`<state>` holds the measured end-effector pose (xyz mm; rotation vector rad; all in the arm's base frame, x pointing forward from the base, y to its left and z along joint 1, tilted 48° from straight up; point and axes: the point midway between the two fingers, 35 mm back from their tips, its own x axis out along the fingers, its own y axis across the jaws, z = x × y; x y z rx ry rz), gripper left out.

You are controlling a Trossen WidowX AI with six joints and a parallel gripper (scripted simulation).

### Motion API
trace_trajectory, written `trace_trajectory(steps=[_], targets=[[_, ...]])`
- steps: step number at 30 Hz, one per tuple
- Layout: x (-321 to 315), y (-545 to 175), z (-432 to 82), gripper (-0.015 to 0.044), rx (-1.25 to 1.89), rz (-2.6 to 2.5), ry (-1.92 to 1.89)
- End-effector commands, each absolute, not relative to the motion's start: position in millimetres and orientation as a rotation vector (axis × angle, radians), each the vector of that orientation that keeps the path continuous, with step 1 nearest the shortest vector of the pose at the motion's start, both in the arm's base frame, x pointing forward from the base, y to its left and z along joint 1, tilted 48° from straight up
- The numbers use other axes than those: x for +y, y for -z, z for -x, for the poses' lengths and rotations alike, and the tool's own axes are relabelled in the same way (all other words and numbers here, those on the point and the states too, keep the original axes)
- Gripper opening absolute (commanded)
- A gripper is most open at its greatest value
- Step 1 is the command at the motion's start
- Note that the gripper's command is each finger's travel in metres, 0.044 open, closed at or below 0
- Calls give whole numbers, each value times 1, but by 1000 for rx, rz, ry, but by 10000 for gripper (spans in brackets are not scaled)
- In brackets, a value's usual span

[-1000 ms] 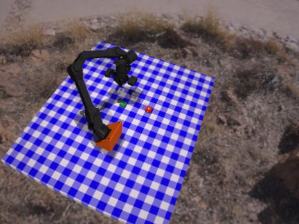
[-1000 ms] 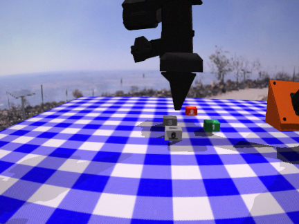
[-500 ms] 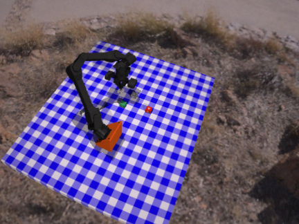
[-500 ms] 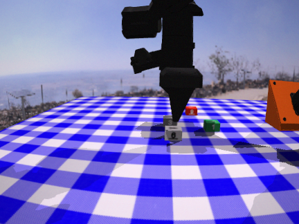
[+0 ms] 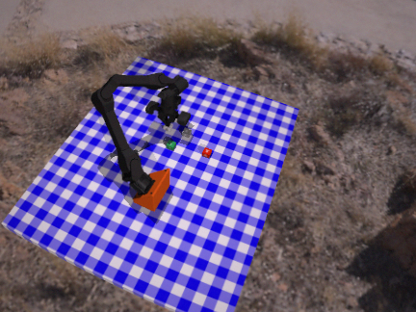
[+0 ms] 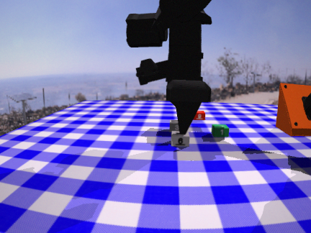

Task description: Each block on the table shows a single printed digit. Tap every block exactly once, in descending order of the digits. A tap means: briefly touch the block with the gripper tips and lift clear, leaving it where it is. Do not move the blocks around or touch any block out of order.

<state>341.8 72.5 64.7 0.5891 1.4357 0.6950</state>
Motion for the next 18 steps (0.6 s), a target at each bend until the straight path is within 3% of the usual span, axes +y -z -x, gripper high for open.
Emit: trace_trajectory(steps=[1,18], targets=[[71,-66,-342,20,1437,-590,-695],[-7,-136,-340,20,1448,-595,-694]])
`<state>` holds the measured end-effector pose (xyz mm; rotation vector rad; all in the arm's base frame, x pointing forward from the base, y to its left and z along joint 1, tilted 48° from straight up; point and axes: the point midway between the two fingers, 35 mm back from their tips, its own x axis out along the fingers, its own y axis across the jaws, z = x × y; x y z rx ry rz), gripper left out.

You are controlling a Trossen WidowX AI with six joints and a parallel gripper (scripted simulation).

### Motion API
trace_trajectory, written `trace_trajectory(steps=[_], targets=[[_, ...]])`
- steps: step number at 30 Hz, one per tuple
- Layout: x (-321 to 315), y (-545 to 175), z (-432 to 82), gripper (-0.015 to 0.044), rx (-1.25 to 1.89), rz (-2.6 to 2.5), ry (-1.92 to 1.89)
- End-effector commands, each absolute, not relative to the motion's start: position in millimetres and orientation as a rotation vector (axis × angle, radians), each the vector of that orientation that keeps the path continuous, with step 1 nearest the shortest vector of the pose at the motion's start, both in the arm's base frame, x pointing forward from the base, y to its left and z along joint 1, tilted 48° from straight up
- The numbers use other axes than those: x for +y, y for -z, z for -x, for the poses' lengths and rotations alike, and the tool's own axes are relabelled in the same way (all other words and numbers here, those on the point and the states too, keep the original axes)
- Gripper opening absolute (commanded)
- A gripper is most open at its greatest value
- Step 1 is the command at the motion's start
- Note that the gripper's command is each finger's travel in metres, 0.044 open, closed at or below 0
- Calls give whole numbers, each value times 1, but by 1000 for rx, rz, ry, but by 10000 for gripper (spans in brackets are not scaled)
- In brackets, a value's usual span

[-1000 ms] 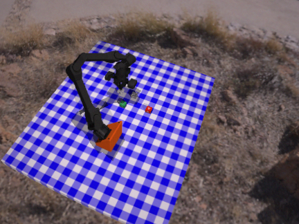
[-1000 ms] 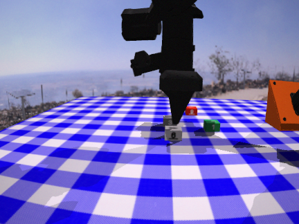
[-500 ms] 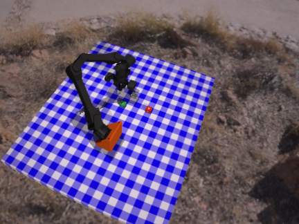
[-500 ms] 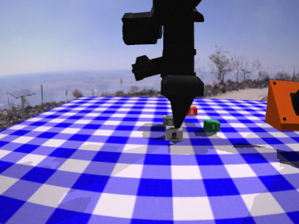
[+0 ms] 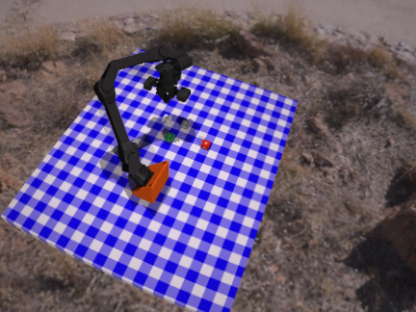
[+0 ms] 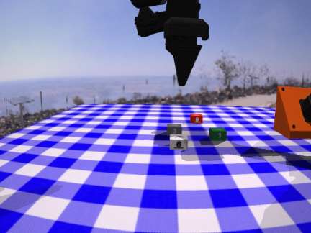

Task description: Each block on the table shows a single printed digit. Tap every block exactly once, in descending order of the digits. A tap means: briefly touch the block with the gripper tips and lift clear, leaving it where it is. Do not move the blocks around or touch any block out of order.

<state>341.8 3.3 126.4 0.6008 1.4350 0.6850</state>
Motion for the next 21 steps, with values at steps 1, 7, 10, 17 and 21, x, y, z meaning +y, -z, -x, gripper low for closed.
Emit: trace_trajectory(steps=[1,7,10,17,21], targets=[[-7,-136,-340,20,1448,-595,-694],[-41,-101,-357,20,1448,-592,-691],[-63,-76,-365,20,1447,-591,-691],[-65,-74,-365,20,1447,-591,-691],[-51,-61,-366,20,1463,-604,-679]])
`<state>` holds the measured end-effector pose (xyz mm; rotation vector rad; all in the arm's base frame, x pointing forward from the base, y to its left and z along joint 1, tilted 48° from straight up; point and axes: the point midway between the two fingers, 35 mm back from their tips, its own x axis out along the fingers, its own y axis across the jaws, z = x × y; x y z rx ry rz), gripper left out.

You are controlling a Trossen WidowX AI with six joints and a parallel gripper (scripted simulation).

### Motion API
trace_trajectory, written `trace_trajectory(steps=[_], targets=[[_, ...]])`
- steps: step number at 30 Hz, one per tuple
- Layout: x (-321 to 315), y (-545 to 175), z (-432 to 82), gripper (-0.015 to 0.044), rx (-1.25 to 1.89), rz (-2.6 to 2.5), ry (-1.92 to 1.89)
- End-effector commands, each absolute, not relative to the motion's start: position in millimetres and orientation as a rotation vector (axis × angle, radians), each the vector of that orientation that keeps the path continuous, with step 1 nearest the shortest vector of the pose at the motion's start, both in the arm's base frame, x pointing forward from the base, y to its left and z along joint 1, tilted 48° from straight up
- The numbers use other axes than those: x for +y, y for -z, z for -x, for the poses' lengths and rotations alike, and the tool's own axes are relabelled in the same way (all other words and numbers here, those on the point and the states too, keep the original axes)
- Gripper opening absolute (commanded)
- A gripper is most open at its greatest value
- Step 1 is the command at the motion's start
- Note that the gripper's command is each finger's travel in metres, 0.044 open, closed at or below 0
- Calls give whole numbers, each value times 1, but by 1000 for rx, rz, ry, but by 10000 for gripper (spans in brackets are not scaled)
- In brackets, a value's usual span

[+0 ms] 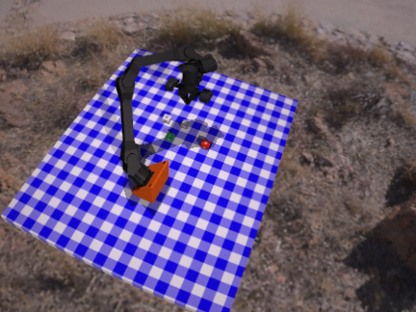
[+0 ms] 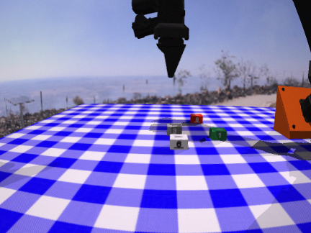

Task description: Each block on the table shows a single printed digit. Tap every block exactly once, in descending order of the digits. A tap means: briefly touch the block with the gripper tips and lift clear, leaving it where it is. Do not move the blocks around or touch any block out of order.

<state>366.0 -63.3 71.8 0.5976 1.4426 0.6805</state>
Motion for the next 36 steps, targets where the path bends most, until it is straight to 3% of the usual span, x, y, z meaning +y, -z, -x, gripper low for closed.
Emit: trace_trajectory(steps=[1,7,36], targets=[[-43,-53,-366,20,1468,-609,-674],[-6,-20,-365,20,1446,-594,-693],[17,1,-365,20,1444,-594,-695]])
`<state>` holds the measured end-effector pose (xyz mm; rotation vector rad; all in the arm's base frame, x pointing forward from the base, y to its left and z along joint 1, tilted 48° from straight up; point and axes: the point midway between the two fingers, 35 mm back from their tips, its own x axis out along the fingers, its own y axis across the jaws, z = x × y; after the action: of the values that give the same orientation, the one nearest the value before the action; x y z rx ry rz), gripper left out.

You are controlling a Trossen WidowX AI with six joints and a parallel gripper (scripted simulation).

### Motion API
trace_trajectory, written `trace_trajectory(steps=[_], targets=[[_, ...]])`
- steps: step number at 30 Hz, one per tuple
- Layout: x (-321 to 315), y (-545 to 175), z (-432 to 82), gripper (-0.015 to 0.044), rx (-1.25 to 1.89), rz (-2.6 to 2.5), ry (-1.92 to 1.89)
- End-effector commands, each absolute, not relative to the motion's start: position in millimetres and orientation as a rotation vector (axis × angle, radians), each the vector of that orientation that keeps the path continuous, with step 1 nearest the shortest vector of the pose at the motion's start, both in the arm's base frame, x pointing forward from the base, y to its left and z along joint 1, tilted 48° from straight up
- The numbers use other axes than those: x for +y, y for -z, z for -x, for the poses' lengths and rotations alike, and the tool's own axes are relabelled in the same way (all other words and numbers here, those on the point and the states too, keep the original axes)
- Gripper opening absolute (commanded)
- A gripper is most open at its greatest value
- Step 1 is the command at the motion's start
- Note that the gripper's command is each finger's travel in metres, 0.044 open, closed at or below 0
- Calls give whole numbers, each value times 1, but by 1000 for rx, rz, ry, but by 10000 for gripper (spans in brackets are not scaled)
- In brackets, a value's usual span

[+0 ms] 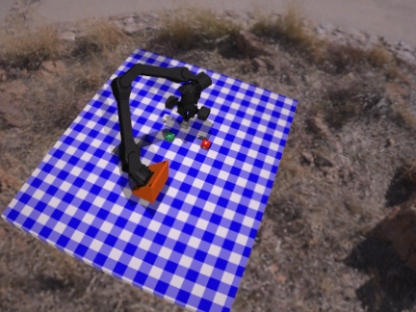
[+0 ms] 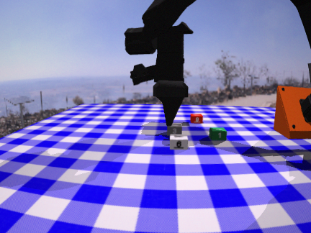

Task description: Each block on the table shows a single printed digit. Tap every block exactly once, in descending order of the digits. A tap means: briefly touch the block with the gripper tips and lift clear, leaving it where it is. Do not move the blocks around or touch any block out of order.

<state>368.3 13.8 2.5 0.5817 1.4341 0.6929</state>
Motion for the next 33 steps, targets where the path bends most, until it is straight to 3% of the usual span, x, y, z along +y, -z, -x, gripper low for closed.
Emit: trace_trajectory(steps=[1,26,33], targets=[[17,1,-365,20,1444,-594,-695],[-65,-74,-364,20,1447,-591,-691],[-64,-82,-303,20,1451,-592,-689]])
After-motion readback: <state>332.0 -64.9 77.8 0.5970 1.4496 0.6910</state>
